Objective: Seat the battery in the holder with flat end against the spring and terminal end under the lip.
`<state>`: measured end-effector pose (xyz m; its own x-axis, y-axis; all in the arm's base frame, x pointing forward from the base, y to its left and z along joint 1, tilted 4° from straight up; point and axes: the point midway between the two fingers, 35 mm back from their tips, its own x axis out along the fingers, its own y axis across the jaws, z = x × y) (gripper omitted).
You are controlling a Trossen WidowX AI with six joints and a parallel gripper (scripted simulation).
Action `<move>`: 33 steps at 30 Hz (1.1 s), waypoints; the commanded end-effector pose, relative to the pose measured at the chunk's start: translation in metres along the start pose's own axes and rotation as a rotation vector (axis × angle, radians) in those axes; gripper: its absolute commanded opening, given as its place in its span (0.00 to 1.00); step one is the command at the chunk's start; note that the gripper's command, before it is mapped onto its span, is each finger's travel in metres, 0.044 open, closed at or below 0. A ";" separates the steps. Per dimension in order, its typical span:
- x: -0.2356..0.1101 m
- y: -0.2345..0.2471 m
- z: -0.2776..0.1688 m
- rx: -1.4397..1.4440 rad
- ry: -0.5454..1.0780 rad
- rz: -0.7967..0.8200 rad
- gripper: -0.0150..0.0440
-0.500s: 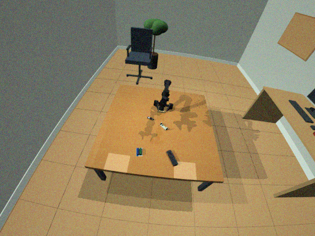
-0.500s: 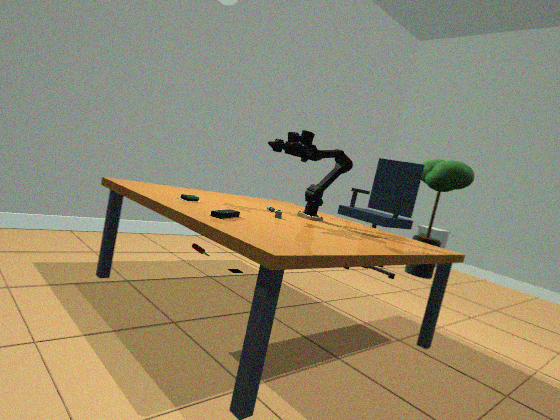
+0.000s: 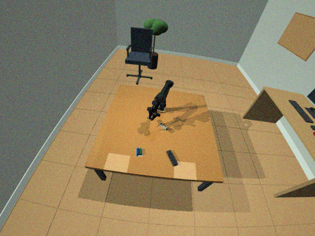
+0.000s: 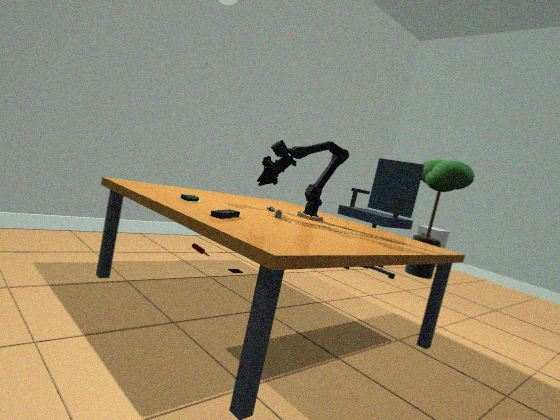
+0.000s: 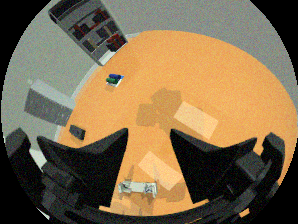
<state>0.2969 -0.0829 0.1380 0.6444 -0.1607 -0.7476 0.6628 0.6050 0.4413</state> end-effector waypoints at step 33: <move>0.010 -0.127 -0.069 0.855 0.351 -0.661 0.64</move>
<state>0.1934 -0.1086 0.0457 0.0182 0.0529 -0.9984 0.9642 -0.2650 0.0036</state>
